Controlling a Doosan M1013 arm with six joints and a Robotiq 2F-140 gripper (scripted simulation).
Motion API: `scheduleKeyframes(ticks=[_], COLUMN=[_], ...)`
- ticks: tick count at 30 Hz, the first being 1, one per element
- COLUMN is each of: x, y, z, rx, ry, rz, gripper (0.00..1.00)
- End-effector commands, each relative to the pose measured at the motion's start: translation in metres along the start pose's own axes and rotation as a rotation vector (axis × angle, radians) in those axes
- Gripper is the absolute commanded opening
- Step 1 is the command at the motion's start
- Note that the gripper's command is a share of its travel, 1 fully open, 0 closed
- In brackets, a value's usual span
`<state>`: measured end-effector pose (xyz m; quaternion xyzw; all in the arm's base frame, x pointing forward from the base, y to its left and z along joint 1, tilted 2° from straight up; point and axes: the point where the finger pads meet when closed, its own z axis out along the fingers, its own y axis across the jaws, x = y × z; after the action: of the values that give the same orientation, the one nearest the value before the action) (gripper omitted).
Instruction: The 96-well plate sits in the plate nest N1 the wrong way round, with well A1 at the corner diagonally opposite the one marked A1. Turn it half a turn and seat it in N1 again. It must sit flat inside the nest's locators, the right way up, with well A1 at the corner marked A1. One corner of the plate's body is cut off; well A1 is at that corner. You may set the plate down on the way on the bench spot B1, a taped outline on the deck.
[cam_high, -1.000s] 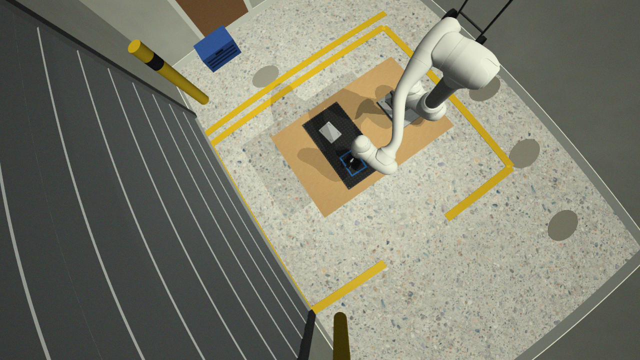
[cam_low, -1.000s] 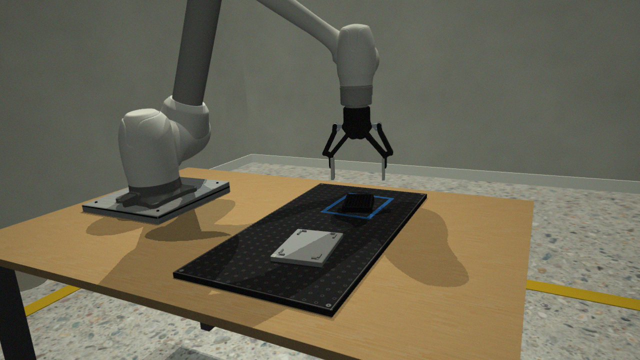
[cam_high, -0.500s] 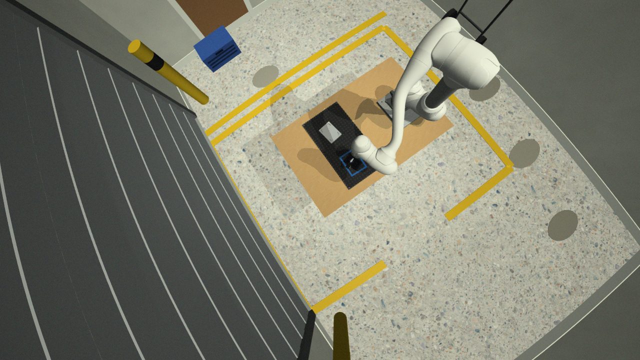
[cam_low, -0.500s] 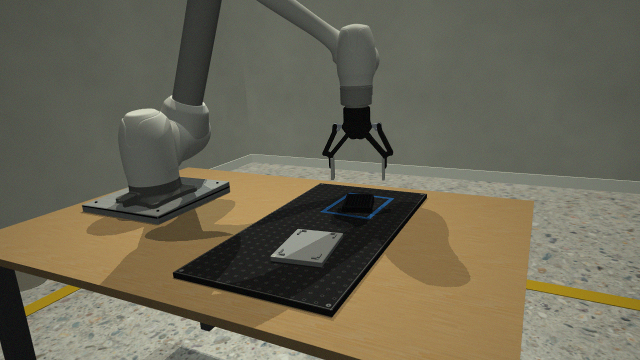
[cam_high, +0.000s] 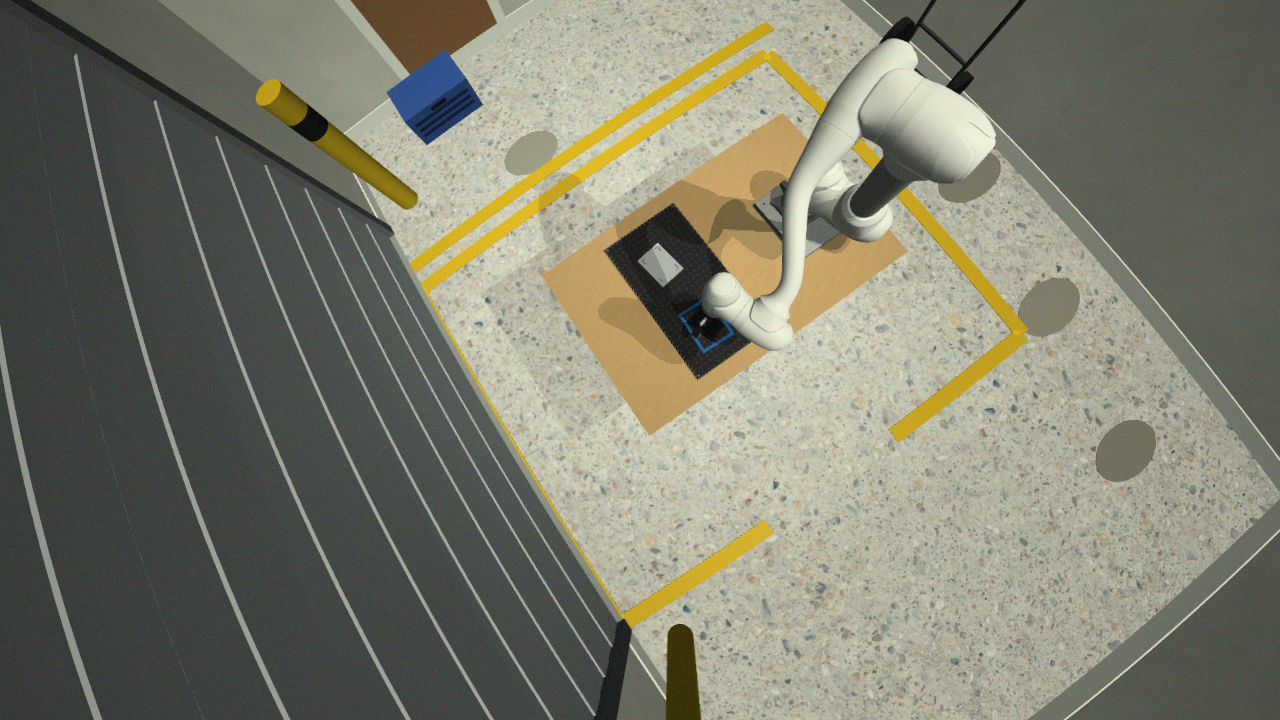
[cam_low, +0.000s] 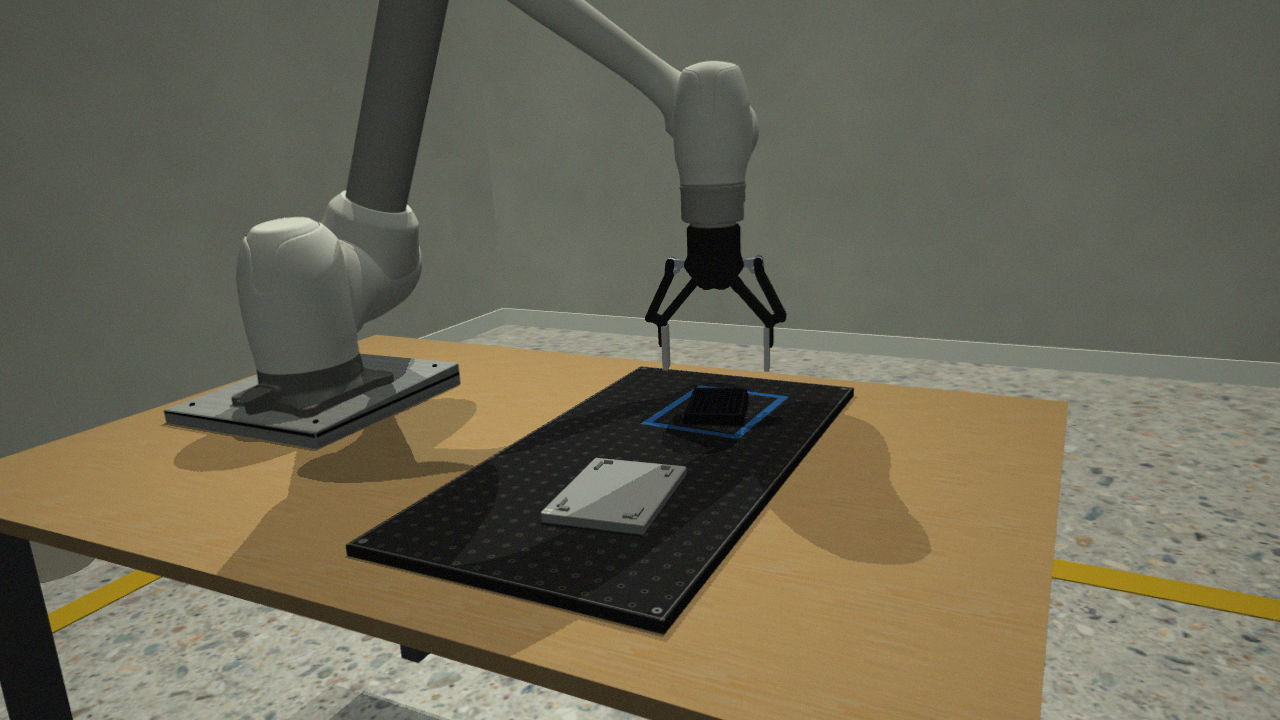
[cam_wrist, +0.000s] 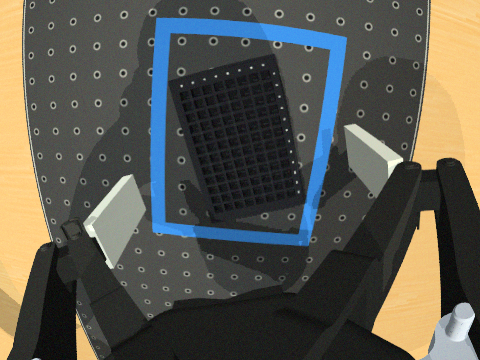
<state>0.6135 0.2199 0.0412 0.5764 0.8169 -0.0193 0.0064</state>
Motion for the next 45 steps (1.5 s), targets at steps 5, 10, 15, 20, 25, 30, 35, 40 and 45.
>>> scheduleKeyframes(ticks=[5,10,15,20,25,30,35,40,45], x=[0.000,0.000,0.000,0.000,0.000,0.000,0.000,0.000,0.000], y=[0.000,0.000,0.000,0.000,0.000,0.000,0.000,0.000,0.000], z=[0.011,0.016,0.024,0.032,0.037,0.046,0.046,0.046,0.046], rx=[0.000,0.000,0.000,0.000,0.000,0.000,0.000,0.000,0.000], ry=[0.000,0.000,0.000,0.000,0.000,0.000,0.000,0.000,0.000], rz=[0.000,0.000,0.000,0.000,0.000,0.000,0.000,0.000,0.000], gripper=[1.00,1.00,1.00,1.00,1.00,1.00,1.00,1.00,0.00])
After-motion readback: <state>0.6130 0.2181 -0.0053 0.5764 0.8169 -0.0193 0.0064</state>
